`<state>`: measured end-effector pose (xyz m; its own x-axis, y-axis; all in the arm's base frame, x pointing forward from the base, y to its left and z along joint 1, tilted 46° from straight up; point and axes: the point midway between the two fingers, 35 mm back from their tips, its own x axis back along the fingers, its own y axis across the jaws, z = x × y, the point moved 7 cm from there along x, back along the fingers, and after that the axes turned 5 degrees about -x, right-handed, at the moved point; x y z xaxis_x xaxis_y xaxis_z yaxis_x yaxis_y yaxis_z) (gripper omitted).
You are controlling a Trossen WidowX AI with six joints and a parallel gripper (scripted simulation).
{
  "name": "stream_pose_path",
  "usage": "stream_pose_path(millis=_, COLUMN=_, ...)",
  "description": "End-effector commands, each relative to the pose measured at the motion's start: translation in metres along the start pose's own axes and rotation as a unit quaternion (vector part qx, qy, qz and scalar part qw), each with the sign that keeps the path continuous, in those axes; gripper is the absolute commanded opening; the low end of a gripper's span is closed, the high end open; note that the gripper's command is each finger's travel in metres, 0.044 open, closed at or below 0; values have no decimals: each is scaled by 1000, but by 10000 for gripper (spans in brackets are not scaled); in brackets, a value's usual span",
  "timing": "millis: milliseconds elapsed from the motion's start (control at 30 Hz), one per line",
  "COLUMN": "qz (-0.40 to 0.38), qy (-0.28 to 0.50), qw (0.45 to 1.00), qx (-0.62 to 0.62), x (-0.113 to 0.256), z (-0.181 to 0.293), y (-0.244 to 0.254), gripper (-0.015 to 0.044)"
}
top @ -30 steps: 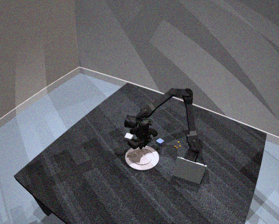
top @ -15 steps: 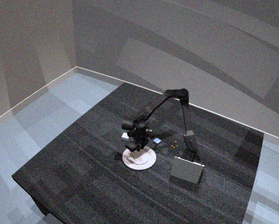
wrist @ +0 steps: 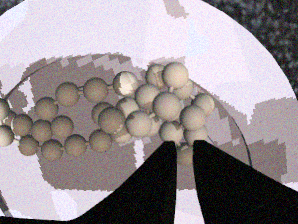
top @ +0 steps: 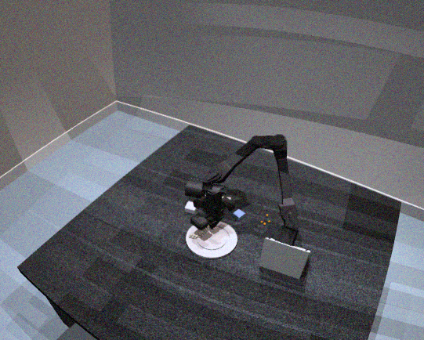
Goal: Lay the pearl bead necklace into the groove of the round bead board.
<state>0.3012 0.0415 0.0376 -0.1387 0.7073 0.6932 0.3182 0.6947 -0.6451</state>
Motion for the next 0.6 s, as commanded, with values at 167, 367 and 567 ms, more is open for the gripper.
stream_pose_path(millis=167, qz=0, qy=2, qw=1000, qx=-3, x=-1, z=-1, y=-1, gripper=0)
stream_pose_path(millis=367, qz=2, qy=5, qw=1000, qx=-1, x=9, z=1, y=-1, gripper=0)
stream_pose_path(millis=567, qz=2, qy=6, qw=1000, qx=0, x=11, z=2, y=-3, gripper=0)
